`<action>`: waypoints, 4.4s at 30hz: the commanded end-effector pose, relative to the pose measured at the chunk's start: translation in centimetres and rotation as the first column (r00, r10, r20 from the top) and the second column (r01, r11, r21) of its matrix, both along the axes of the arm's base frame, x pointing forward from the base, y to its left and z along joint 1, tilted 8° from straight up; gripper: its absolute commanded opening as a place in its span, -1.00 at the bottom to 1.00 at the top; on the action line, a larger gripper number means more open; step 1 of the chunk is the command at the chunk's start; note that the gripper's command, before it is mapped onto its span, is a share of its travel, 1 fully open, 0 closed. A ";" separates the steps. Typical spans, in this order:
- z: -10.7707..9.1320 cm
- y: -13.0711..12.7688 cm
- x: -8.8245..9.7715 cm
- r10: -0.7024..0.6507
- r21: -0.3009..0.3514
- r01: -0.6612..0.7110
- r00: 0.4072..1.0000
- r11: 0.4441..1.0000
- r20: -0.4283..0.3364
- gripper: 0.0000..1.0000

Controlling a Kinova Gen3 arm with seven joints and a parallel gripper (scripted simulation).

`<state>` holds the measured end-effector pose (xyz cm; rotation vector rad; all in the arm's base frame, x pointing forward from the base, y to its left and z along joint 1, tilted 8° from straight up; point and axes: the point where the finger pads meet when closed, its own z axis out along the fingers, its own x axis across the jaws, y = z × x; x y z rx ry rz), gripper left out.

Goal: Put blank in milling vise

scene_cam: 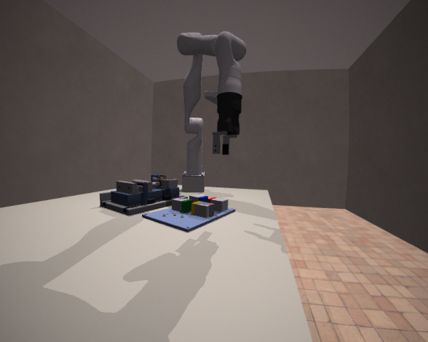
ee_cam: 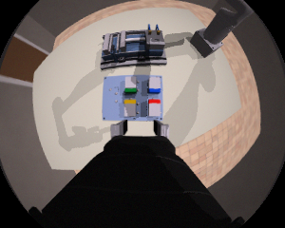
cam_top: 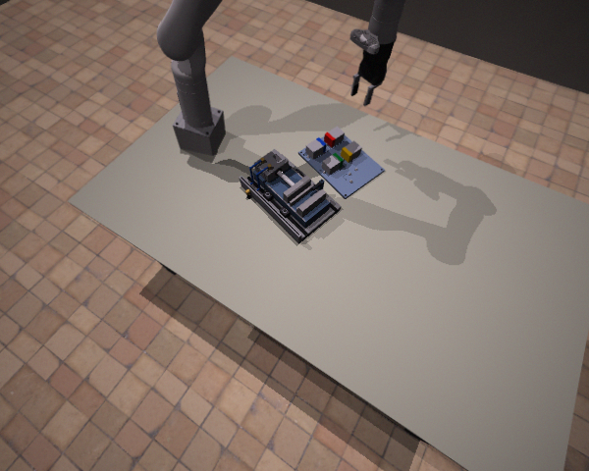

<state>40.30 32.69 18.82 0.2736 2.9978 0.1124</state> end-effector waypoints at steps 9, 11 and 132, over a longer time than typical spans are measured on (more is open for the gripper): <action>0.4 0.9 -0.2 -0.009 -0.005 0.009 1.000 1.000 -0.002 1.00; 0.5 0.9 -0.1 0.001 0.001 -0.001 1.000 1.000 0.001 1.00; -5.3 0.9 0.7 -0.004 -0.002 0.004 1.000 1.000 0.000 1.00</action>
